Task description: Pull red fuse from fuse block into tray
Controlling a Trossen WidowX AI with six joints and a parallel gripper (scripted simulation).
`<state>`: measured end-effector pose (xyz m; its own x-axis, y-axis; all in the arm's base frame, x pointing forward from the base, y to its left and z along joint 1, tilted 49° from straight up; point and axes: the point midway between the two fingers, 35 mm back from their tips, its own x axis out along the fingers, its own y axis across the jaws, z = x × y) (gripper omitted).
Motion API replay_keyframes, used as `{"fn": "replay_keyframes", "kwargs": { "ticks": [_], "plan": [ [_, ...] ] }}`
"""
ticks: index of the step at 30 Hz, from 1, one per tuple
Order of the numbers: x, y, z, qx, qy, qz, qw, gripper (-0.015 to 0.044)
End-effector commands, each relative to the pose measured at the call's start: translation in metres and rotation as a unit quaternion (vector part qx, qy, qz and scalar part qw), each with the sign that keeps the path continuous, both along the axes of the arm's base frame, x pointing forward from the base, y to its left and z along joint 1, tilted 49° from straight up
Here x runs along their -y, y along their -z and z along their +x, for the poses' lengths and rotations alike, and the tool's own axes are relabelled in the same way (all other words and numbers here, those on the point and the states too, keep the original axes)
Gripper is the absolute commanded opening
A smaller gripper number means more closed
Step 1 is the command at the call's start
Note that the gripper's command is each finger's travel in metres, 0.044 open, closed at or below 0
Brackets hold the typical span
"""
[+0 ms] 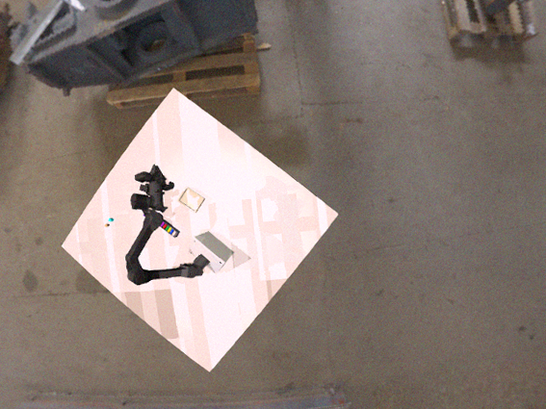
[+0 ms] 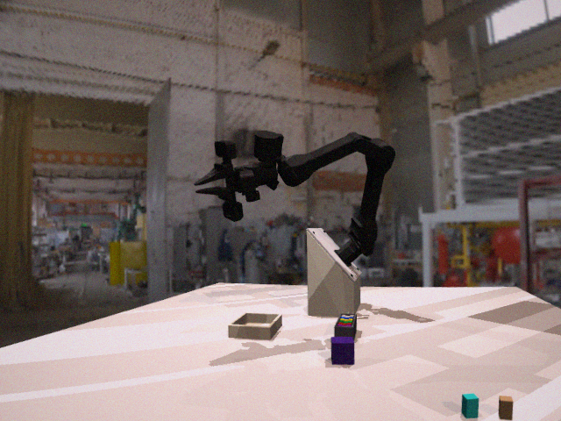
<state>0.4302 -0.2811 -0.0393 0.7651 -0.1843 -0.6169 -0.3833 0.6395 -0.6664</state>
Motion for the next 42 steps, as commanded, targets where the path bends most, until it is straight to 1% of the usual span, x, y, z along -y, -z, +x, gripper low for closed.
{"fn": "replay_keyframes", "kwargs": {
  "ticks": [1,5,10,16,21,23,42],
  "plan": [
    [-0.071,0.008,0.008,-0.054,-0.107,0.04,0.992,0.0065],
    [-0.141,0.009,0.006,-0.1,-0.211,0.08,0.969,0.0065],
    [-0.224,0.0,-0.013,-0.15,-0.331,0.13,0.922,0.0065],
    [-0.312,-0.022,-0.054,-0.201,-0.456,0.193,0.845,0.0065],
    [-0.37,-0.047,-0.098,-0.237,-0.535,0.244,0.773,0.0065],
    [-0.376,-0.051,-0.107,-0.242,-0.544,0.251,0.764,0.0065],
    [-0.384,-0.043,-0.108,-0.242,-0.544,0.251,0.764,0.0065]
  ]
}}
